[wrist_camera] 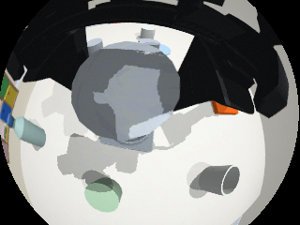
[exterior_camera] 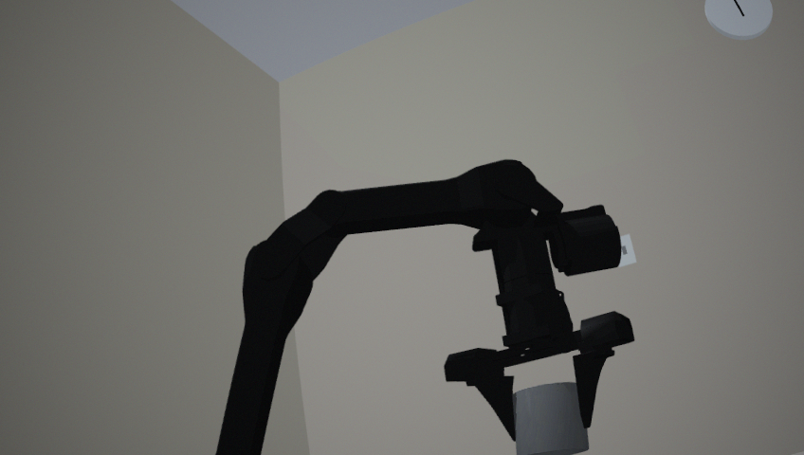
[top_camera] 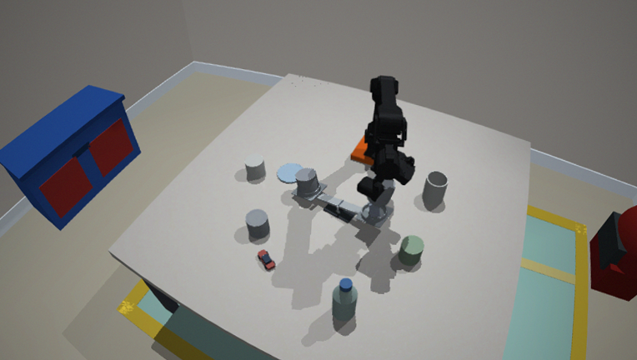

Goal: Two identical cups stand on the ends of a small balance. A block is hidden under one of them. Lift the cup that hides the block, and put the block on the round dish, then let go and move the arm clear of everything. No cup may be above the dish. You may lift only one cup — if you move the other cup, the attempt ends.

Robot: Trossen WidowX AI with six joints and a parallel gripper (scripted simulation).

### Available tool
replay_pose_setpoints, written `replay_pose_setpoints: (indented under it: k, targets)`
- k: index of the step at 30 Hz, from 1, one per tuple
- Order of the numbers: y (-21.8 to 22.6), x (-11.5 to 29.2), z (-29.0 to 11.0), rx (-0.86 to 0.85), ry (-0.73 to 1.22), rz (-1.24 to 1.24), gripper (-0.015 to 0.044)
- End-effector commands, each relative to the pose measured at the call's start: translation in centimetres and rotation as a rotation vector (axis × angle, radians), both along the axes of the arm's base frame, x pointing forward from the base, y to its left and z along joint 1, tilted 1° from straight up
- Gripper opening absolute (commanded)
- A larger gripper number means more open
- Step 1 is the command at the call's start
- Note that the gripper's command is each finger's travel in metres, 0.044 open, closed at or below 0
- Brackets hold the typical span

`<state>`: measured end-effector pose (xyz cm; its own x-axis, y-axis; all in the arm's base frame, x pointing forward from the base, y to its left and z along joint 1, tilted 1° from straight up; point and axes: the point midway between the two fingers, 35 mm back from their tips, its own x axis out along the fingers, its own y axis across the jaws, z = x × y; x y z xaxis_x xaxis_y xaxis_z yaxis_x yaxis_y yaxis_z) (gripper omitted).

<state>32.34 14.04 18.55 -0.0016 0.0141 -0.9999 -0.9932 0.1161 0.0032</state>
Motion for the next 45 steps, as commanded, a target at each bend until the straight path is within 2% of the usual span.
replay_pose_setpoints:
  k: [1, 45]
  targets:
    - [0.02, -0.08, 0.77, 0.008, -0.007, 0.007, 0.0000]
    - [-0.04, -0.08, 0.38, 0.000, 0.000, 0.000, 0.0000]
